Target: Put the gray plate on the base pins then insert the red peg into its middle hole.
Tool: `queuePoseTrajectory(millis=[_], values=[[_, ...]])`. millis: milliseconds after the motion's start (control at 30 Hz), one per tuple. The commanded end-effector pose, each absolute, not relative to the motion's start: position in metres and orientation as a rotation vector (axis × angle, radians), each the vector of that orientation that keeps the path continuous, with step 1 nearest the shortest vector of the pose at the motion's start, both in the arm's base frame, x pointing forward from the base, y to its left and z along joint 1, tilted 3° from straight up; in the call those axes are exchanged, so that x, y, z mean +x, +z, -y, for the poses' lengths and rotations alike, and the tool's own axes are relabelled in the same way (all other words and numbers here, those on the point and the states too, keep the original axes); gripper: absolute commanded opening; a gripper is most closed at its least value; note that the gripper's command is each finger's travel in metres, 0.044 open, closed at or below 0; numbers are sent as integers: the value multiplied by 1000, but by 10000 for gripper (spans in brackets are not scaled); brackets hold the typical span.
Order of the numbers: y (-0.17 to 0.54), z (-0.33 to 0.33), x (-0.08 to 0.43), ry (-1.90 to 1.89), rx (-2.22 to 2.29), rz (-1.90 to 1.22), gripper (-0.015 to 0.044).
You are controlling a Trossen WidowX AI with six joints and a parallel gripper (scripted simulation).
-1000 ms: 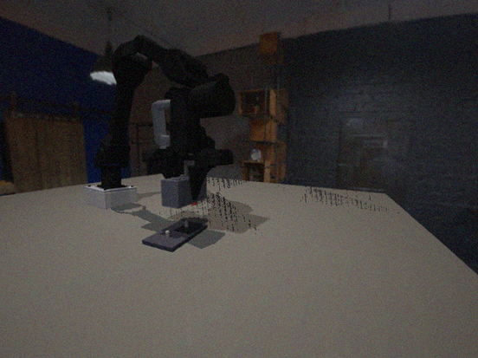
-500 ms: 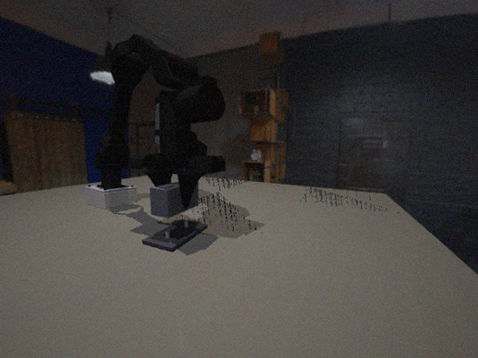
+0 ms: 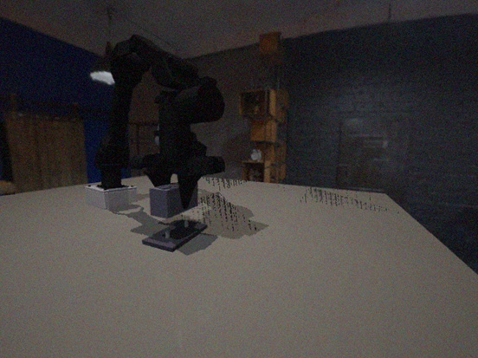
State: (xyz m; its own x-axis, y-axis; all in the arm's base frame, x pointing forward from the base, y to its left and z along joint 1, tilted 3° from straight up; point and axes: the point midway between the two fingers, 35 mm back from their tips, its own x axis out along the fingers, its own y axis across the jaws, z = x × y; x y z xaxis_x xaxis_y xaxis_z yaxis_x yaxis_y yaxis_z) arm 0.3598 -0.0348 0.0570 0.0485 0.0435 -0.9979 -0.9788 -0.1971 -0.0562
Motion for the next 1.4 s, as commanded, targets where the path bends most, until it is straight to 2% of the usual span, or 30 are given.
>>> queuePoseTrajectory(millis=[0, 1367], values=[[57, 34, 360, 1336, -1351, -1032, 0], [21, 32, 363, 1333, -1357, -1033, 0]])
